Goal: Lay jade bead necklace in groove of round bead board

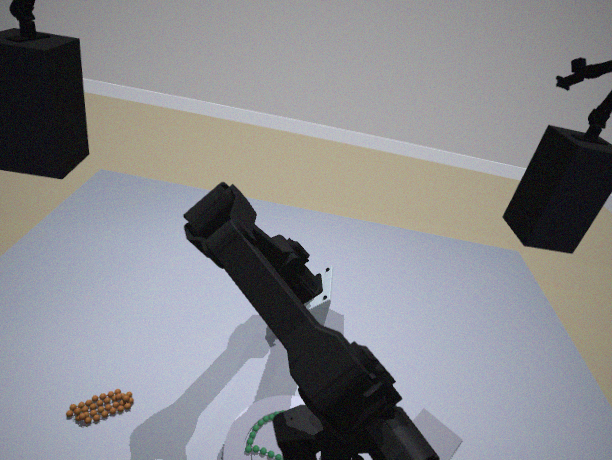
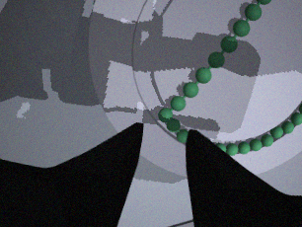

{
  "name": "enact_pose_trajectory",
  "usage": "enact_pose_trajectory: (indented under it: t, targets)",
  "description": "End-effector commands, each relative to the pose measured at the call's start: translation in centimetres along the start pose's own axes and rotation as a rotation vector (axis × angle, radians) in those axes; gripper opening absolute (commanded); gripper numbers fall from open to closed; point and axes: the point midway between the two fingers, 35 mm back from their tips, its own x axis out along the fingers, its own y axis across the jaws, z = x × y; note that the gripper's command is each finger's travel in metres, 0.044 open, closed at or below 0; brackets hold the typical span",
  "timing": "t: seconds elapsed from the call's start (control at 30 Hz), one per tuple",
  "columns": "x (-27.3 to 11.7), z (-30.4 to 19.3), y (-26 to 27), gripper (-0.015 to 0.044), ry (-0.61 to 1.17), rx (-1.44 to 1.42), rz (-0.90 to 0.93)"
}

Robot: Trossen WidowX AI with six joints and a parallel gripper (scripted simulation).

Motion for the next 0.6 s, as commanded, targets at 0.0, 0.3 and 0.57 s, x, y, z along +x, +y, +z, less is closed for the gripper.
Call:
enact_pose_trajectory:
  t: [0.0,0.3,0.57]
  targets:
    - [-0.1,-0.1,0.1,0.0120,0.000,-0.002,0.007]
    - [1.3,-0.1,0.0,0.0120,-0.002,-0.004,0.005]
    - [2.6,-0.1,0.0,0.0120,-0.005,-0.006,0.003]
